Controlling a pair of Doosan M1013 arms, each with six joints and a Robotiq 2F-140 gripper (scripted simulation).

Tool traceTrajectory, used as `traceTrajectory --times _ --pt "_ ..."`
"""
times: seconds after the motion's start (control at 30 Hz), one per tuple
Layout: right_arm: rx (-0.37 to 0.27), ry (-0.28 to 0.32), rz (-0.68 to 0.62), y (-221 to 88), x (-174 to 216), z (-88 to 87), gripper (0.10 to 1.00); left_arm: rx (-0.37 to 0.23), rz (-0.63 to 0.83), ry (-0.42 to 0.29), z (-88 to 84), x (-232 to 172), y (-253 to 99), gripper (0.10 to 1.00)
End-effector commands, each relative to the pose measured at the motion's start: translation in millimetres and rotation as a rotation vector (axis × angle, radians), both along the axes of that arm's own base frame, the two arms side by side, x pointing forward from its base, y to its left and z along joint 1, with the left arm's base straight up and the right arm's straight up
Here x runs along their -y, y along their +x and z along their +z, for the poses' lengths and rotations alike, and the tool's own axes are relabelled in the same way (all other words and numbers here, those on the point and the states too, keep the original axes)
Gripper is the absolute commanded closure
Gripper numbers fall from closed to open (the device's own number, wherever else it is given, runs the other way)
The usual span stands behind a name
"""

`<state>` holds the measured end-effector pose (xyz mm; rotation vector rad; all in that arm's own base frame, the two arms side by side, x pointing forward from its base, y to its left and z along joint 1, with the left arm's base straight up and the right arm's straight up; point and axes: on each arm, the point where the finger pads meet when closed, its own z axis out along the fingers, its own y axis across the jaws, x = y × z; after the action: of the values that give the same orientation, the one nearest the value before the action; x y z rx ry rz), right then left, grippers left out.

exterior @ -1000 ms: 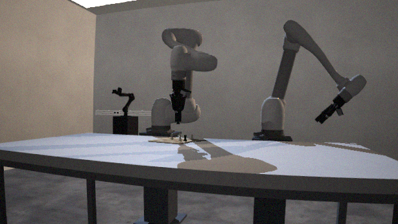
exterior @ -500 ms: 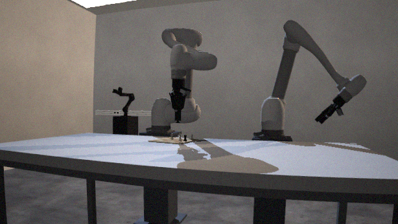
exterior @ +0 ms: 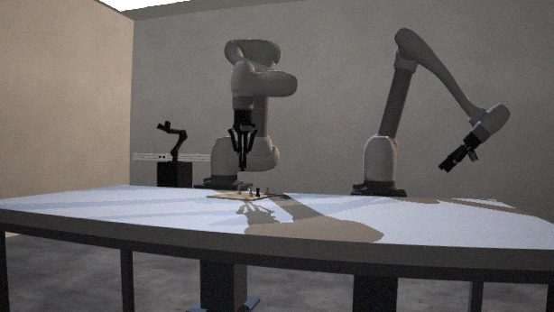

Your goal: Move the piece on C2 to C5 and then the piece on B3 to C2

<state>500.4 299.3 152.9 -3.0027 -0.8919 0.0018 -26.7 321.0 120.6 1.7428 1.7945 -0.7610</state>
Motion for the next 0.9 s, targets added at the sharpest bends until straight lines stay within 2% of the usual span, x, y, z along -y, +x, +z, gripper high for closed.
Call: traceTrajectory --times 0.0,0.07,0.1,0.2,0.5,0.87 --pt "0.004 -0.008 -0.167 4.3 5.3 0.8 0.999 0.000 0.000 0.001 0.3 -0.3 -0.1 0.098" --pt "0.004 -0.008 -0.167 4.3 5.3 0.8 0.999 0.000 0.000 0.001 0.3 -0.3 -0.1 0.098" --pt "0.003 -0.008 -0.279 7.0 9.2 0.8 0.999 0.000 0.000 0.001 0.3 -0.3 -0.1 0.098" --pt "0.003 -0.008 -0.371 9.2 12.5 0.9 0.999 0.000 0.000 0.001 0.3 -0.3 -0.1 0.098" --pt "0.001 -0.008 -0.751 18.0 26.3 1.0 0.999 0.000 0.000 0.001 0.3 -0.3 -0.1 0.098" --pt "0.001 -0.008 -0.778 18.6 27.4 1.0 0.999 0.000 0.000 0.001 0.3 -0.3 -0.1 0.098"
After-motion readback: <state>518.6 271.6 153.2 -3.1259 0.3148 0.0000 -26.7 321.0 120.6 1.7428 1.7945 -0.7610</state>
